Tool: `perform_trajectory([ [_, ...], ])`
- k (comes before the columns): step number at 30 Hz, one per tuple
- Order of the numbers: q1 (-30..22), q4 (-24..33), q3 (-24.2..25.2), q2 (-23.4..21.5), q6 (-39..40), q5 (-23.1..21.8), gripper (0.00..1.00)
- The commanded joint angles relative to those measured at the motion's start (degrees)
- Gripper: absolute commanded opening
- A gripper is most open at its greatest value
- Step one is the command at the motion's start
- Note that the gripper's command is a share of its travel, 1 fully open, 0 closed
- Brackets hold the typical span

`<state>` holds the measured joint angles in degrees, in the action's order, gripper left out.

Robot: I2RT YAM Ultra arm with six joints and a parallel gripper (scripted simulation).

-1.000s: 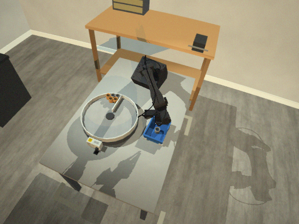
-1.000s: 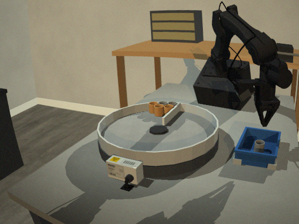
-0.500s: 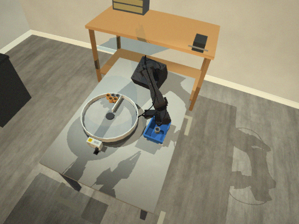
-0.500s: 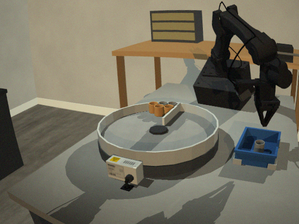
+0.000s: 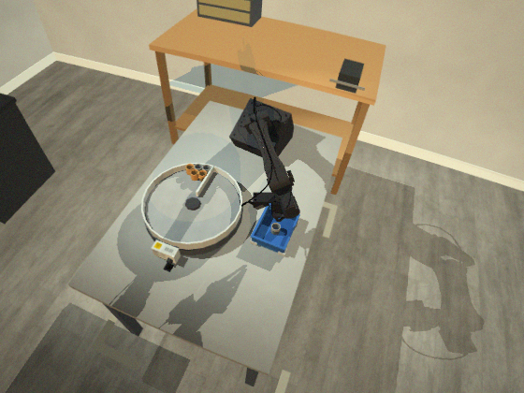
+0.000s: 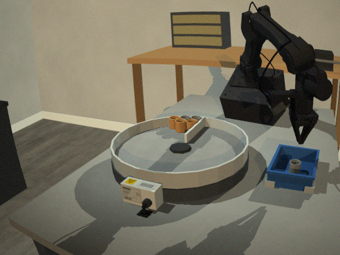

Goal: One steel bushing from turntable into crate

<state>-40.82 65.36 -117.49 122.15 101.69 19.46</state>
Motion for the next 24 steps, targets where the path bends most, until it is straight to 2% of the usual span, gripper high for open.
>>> perform_trajectory([
  [1, -1.1, 1.2, -1.8, -2.4, 0.3, 0.8, 0.16],
  [13, -1.1, 1.2, -1.8, -2.4, 0.3, 0.8, 0.16],
  [14, -1.1, 1.2, -1.8, -2.4, 0.3, 0.8, 1.00],
  [18, -1.2, 1.6, -2.0, -2.6, 0.6, 0.9, 1.00],
  [24, -2.3, 6.2, -5.0, -4.0, 1.7, 1.2, 1.00],
])
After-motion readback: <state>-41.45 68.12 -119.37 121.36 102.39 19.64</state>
